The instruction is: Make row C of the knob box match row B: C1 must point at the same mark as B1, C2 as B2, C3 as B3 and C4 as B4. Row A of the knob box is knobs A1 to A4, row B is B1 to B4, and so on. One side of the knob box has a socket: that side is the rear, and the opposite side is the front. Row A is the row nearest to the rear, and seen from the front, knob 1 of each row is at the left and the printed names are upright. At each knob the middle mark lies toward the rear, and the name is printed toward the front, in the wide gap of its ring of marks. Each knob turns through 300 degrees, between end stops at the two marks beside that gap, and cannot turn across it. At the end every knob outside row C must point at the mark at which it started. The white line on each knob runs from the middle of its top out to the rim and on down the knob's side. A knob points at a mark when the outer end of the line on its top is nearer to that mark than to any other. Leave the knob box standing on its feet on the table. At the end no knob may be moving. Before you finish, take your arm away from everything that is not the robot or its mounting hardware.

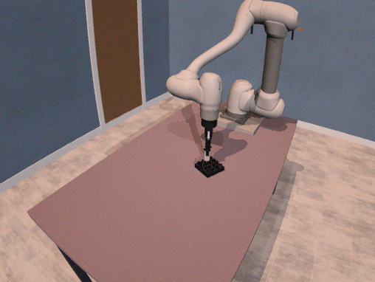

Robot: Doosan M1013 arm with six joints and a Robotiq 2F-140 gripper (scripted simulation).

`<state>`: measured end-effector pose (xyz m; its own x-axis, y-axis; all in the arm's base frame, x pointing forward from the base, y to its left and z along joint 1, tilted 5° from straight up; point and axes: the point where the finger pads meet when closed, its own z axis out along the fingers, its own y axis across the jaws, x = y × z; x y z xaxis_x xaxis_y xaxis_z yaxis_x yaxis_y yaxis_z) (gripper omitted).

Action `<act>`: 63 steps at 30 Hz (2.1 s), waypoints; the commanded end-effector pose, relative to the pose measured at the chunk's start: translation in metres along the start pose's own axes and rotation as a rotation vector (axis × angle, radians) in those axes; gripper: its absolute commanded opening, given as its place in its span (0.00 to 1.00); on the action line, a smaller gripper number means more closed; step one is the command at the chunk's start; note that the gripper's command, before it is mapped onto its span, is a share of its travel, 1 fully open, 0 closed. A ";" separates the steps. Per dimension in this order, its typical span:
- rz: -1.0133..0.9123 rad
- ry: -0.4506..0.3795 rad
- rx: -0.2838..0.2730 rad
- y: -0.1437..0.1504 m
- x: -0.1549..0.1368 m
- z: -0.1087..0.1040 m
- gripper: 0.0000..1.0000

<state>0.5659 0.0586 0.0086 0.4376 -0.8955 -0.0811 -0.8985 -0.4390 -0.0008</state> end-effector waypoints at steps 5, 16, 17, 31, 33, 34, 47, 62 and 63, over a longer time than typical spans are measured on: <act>-0.152 -0.005 0.003 0.000 0.000 0.000 0.05; -0.408 -0.004 0.004 0.000 0.000 0.000 0.05; -0.429 -0.004 0.004 0.000 0.000 0.000 0.05; -0.621 -0.004 0.004 0.000 0.000 0.000 0.05; -0.643 -0.004 0.004 0.000 0.000 0.000 0.05; -0.653 -0.004 0.004 0.000 0.000 0.000 0.05; -0.719 -0.004 0.004 0.000 0.000 0.000 0.05; -0.729 -0.004 0.004 0.000 0.000 0.000 0.05; -0.729 -0.004 0.004 0.000 0.000 0.000 0.05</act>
<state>0.5659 0.0585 0.0086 0.9246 -0.3758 -0.0619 -0.3792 -0.9234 -0.0597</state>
